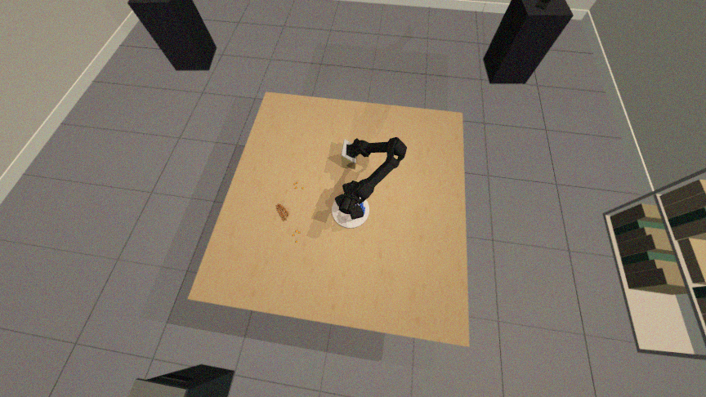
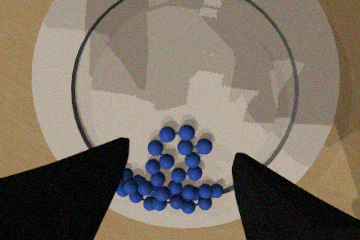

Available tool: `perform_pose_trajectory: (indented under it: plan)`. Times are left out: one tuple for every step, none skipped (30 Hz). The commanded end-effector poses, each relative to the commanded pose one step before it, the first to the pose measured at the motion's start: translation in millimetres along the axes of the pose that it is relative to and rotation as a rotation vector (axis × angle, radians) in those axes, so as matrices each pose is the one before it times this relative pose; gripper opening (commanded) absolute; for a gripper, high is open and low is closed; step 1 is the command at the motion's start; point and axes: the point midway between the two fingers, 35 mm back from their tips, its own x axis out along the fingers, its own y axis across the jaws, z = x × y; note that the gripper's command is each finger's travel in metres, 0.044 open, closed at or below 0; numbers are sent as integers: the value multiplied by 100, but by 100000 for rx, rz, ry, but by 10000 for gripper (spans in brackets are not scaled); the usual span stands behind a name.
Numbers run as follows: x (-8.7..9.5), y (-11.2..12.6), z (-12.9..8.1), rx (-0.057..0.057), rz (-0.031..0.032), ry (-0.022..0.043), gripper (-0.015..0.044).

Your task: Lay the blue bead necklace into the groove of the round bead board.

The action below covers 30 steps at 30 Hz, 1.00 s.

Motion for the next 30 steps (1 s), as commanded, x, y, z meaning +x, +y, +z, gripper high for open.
perform_pose_trajectory:
  plan:
    - [-97, 11, 34, -8, 186, -77, 250]
    - [52, -2, 0, 18, -10, 7, 250]
    - [78, -3, 0, 26, -15, 10, 250]
    - [104, -5, 0, 35, -21, 14, 250]
    - [131, -6, 0, 44, -26, 18, 250]
    - [155, -8, -1, 53, -31, 22, 250]
    - [166, -9, -1, 56, -33, 25, 250]
    - [167, -10, -2, 57, -33, 26, 250]
    - [167, -11, -3, 57, -33, 27, 250]
    - [166, -12, -4, 57, -32, 28, 250]
    - [166, -12, -4, 57, -32, 29, 250]
    - [166, -13, -5, 57, -32, 30, 250]
    - [166, -14, -6, 57, -32, 31, 250]
    - [165, -15, -7, 57, -32, 32, 250]
    - [165, -15, -7, 57, -32, 33, 250]
    - [165, -16, -8, 57, -32, 34, 250]
    - [164, -17, -9, 57, -32, 35, 250]
    - [164, -18, -9, 57, -32, 36, 250]
    - [164, -18, -10, 57, -32, 37, 250]
    - [163, -19, -11, 57, -31, 38, 250]
    - [163, -20, -12, 57, -31, 39, 250]
    - [133, -17, -10, 47, -26, 32, 250]
    - [80, -10, -6, 28, -15, 20, 250]
    - [27, -3, -2, 9, -5, 7, 250]
    - [0, 0, 0, 0, 0, 0, 250]
    - [0, 0, 0, 0, 0, 0, 250]
    - [0, 0, 0, 0, 0, 0, 250]
    - [-228, 129, 55, -567, 82, -386, 224]
    - [0, 0, 0, 0, 0, 0, 197]
    - [0, 0, 0, 0, 0, 0, 171]
